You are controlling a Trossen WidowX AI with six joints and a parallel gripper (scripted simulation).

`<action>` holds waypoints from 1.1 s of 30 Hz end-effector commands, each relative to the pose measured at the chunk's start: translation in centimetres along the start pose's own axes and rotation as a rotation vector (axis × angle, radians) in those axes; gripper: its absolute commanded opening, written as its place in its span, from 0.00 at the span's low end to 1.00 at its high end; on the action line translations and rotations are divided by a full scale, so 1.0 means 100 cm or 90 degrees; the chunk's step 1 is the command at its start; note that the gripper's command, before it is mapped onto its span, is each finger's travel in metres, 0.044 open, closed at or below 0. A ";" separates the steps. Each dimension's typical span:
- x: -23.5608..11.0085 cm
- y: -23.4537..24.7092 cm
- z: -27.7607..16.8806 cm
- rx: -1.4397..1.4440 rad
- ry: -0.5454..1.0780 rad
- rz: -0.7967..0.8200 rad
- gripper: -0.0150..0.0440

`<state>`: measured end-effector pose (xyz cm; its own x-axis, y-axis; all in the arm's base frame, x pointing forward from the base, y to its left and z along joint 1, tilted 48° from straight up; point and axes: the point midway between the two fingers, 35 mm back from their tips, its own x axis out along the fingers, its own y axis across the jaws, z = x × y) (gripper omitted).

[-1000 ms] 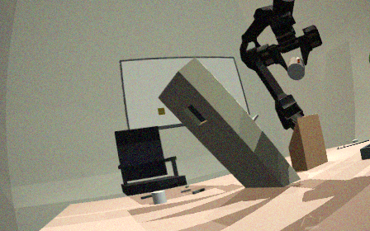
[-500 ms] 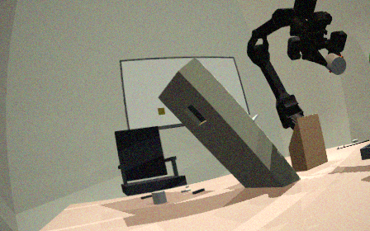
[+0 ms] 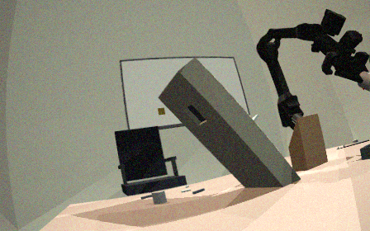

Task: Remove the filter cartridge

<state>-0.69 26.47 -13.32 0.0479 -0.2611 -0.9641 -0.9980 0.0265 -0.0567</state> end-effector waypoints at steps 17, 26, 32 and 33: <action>0.061 0.078 -0.065 -0.187 0.015 0.113 0.25; 0.098 0.079 -0.086 -0.187 0.015 0.114 0.25; 0.120 0.078 -0.102 -0.188 0.016 0.114 0.25; 0.121 0.078 -0.104 -0.188 0.016 0.114 0.25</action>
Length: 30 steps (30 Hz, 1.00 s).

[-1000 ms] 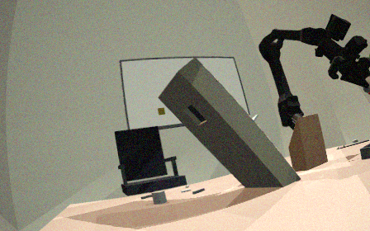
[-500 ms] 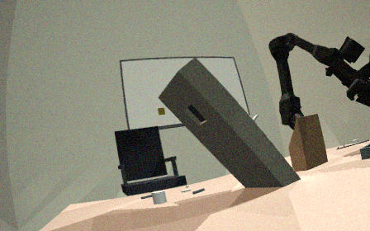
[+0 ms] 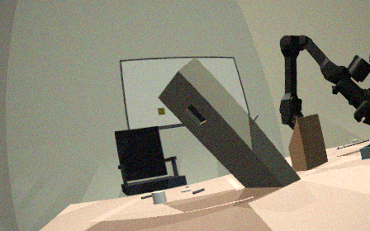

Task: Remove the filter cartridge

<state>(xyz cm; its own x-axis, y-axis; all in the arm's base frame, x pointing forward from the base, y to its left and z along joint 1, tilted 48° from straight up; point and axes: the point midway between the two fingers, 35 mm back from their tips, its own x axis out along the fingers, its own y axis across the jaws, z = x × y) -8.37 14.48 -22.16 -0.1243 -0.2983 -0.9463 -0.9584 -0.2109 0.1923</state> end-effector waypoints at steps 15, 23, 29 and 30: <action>0.006 0.000 -0.007 0.001 0.005 0.000 0.79; 0.004 0.000 -0.005 0.001 0.005 0.000 1.00; -0.052 -0.001 0.028 0.002 0.005 -0.001 1.00; -0.054 -0.001 0.029 0.002 0.005 -0.001 1.00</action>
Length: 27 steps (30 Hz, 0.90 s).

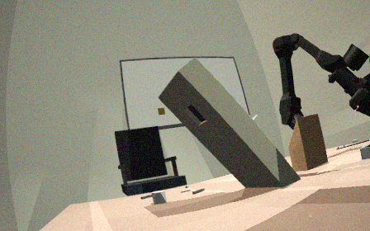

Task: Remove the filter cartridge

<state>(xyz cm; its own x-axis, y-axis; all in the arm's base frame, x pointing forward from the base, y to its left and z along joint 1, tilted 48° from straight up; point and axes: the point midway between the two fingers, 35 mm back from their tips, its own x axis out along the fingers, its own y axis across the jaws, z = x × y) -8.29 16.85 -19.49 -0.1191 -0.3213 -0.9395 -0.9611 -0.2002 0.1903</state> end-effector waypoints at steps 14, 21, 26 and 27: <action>-0.014 0.001 0.014 -0.003 -0.021 0.001 1.00; -0.014 0.001 0.014 -0.003 -0.021 0.001 1.00; -0.014 0.001 0.014 -0.003 -0.021 0.001 1.00; -0.014 0.001 0.014 -0.003 -0.021 0.001 1.00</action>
